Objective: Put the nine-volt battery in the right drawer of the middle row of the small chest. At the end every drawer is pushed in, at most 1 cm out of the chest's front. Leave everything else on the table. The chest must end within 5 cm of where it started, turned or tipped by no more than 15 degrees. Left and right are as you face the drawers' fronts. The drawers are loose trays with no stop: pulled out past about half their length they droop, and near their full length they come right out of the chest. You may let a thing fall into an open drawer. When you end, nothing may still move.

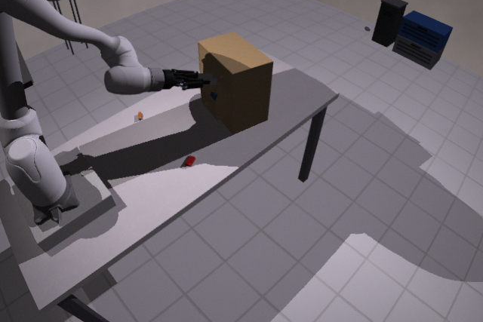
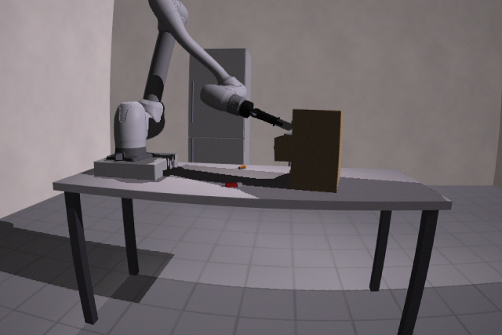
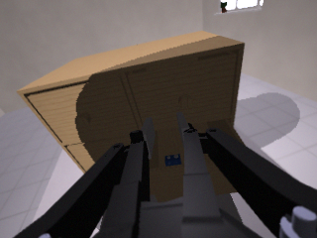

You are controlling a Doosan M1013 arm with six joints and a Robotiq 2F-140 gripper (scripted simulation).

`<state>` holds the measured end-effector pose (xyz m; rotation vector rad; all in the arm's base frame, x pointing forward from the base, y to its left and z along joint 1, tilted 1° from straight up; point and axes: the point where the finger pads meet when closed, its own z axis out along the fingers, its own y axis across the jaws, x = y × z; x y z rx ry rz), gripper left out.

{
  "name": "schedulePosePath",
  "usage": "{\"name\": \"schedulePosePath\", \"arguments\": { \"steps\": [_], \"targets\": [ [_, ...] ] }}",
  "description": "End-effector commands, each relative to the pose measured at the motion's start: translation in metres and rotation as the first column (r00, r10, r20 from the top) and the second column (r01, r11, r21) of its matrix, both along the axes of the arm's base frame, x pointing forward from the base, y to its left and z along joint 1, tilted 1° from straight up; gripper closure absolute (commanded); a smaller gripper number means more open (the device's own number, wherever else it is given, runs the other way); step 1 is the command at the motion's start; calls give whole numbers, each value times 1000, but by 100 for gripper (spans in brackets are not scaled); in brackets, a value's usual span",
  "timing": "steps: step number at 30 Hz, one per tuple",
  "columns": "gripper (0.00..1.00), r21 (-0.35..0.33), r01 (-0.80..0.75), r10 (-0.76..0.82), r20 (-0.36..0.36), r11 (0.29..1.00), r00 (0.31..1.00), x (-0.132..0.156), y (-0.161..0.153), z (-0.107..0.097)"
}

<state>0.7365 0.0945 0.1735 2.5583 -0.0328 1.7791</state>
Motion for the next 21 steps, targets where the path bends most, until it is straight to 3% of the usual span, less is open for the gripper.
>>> {"name": "schedulePosePath", "arguments": {
  "steps": [1, 4, 5, 21],
  "targets": [
    [77, 0, 0, 0, 0, 1000, 1000, 0, 0, 0],
    [74, 0, 0, 0, 0, 1000, 1000, 0, 0, 0],
    [0, 0, 0, 0, 0, 1000, 1000, 0, 0, 0],
    [0, 0, 0, 0, 0, 1000, 1000, -1, 0, 0]
  ]
}}
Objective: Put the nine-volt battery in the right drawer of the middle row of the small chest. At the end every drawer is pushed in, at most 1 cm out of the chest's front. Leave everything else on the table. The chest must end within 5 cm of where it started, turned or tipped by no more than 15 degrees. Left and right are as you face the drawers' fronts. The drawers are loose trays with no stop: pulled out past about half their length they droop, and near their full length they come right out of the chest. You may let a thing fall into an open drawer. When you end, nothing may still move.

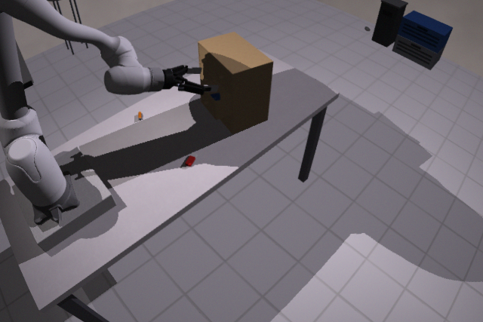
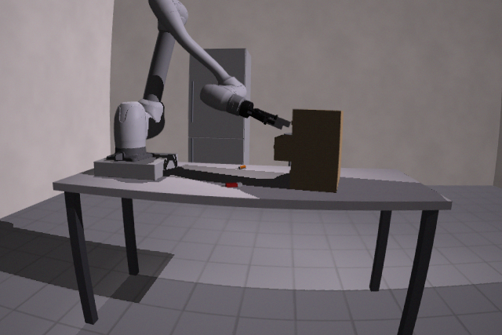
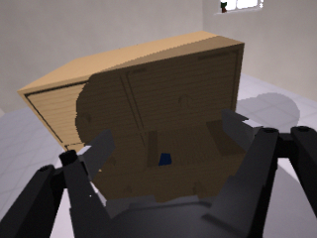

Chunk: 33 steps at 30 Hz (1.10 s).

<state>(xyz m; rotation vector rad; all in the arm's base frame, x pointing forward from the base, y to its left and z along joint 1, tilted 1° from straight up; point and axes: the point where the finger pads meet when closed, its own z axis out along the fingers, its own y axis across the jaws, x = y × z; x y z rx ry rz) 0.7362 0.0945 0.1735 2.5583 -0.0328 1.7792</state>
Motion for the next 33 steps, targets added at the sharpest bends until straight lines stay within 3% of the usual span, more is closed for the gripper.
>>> {"name": "schedulePosePath", "arguments": {
  "steps": [1, 15, 30, 33],
  "targets": [
    [0, 0, 0, 0, 0, 1000, 1000, -1, 0, 0],
    [0, 0, 0, 0, 0, 1000, 1000, -37, 1, 2],
    [0, 0, 0, 0, 0, 1000, 1000, -125, 4, 8],
    [0, 0, 0, 0, 0, 1000, 1000, -131, 4, 8]
  ]
}}
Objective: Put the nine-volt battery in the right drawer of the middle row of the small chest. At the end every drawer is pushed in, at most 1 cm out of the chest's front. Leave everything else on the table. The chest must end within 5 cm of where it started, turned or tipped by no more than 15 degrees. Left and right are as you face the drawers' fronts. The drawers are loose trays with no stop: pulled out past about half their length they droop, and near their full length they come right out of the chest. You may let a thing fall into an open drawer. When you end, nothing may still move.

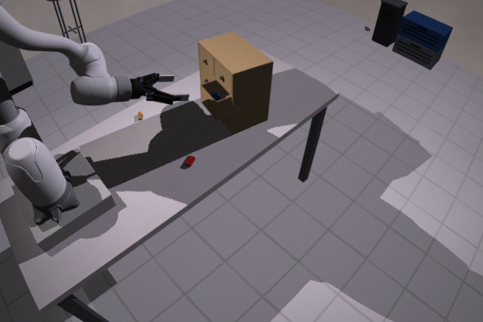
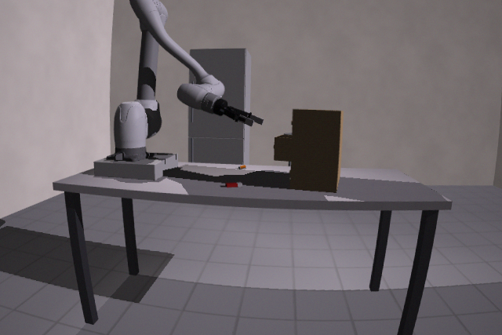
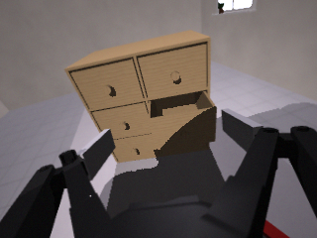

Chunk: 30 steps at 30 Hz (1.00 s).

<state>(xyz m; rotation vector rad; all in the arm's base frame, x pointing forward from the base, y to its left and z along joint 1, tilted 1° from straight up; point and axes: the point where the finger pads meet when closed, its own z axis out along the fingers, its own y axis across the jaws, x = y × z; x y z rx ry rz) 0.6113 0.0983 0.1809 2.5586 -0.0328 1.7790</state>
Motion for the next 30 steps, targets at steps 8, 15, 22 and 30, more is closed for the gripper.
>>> {"name": "schedulePosePath", "arguments": {
  "steps": [8, 15, 22, 30],
  "targets": [
    [0, 0, 0, 0, 0, 1000, 1000, -37, 1, 3],
    [0, 0, 0, 0, 0, 1000, 1000, -48, 2, 4],
    [0, 0, 0, 0, 0, 1000, 1000, -50, 2, 4],
    [0, 0, 1, -1, -5, 1000, 1000, -50, 2, 4]
  ]
}}
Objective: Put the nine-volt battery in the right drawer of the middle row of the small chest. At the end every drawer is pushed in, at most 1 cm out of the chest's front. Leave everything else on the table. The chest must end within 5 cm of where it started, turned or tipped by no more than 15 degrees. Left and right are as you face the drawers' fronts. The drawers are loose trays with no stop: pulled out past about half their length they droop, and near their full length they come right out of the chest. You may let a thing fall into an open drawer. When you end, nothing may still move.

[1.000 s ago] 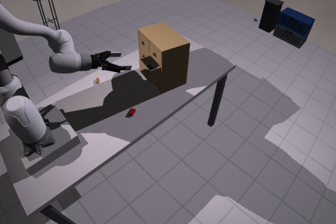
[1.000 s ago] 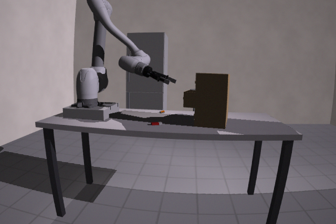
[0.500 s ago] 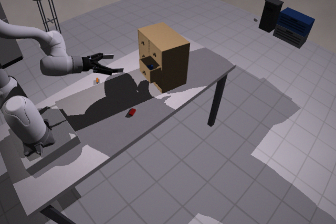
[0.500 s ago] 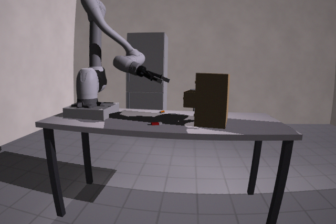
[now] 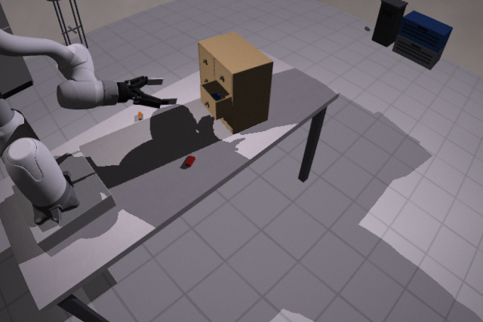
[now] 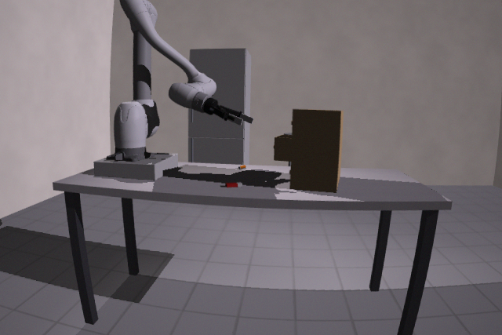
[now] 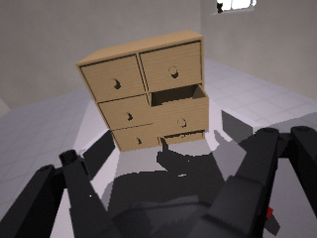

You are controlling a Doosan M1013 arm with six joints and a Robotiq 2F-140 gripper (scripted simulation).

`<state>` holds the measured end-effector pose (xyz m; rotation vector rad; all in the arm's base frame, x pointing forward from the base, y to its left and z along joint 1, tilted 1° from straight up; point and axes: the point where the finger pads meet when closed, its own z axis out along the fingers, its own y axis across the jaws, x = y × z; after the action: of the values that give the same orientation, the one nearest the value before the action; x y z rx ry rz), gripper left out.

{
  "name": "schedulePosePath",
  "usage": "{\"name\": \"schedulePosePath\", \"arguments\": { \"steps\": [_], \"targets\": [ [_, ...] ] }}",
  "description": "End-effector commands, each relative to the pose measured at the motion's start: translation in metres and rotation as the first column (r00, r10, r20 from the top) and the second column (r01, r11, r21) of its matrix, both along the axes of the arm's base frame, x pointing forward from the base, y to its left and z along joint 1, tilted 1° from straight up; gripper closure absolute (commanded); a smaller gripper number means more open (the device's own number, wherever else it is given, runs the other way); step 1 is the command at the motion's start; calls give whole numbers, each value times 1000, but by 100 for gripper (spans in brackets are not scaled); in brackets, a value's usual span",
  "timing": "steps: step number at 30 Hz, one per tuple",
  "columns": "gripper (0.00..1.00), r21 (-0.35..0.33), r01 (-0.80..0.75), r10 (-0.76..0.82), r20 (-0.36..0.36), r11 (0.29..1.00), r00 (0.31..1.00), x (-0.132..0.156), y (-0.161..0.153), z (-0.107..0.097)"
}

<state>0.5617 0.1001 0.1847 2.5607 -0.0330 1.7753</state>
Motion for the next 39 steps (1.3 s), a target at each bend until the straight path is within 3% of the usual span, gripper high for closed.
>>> {"name": "schedulePosePath", "arguments": {
  "steps": [1, 11, 39],
  "targets": [
    [0, 0, 0, 0, -4, 1000, 1000, 0, 0, 0],
    [0, 1, 1, -1, -39, 1000, 999, 0, 0, 1],
    [0, 7, 6, -4, -274, 1000, 962, 0, -1, 9]
  ]
}}
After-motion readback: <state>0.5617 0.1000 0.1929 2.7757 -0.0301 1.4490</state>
